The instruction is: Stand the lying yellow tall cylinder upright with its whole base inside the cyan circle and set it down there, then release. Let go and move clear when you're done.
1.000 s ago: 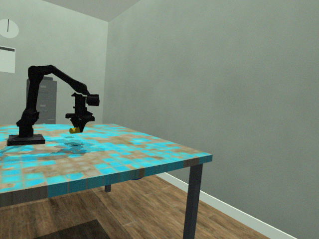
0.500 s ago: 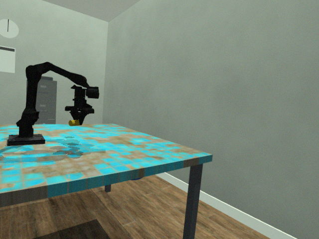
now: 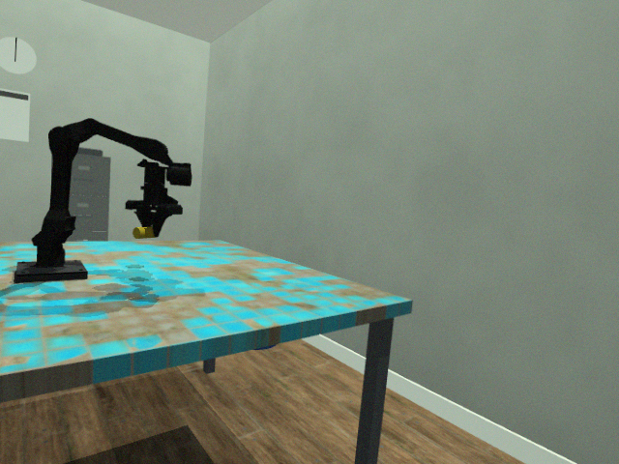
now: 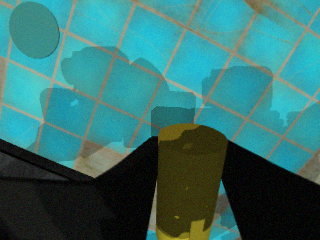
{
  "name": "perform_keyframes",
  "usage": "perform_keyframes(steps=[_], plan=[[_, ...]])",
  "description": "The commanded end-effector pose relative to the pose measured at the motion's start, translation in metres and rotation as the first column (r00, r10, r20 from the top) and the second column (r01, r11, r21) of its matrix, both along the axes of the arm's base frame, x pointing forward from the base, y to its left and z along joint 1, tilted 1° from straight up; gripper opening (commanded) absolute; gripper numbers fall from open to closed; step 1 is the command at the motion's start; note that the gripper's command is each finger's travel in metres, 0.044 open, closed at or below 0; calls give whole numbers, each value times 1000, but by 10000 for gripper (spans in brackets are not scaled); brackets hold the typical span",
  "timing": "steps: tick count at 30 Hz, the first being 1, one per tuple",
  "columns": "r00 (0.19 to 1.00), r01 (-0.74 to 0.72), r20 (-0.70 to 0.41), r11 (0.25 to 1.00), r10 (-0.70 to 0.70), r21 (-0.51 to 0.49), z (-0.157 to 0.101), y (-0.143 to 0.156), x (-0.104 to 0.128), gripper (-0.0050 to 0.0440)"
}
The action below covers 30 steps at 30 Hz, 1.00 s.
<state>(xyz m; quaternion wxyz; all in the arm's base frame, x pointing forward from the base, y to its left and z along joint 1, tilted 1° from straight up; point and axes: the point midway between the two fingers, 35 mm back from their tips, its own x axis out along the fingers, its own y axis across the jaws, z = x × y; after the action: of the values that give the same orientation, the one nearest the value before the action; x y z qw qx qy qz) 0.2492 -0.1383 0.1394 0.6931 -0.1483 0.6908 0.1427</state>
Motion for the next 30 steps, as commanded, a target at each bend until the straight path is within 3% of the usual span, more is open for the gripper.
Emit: perform_keyframes(steps=[1,30], plan=[[1000,-22,22,1000,23,-15,9,12,3,105],[982,-186,20,982,186,-12,16,93,11,105]])
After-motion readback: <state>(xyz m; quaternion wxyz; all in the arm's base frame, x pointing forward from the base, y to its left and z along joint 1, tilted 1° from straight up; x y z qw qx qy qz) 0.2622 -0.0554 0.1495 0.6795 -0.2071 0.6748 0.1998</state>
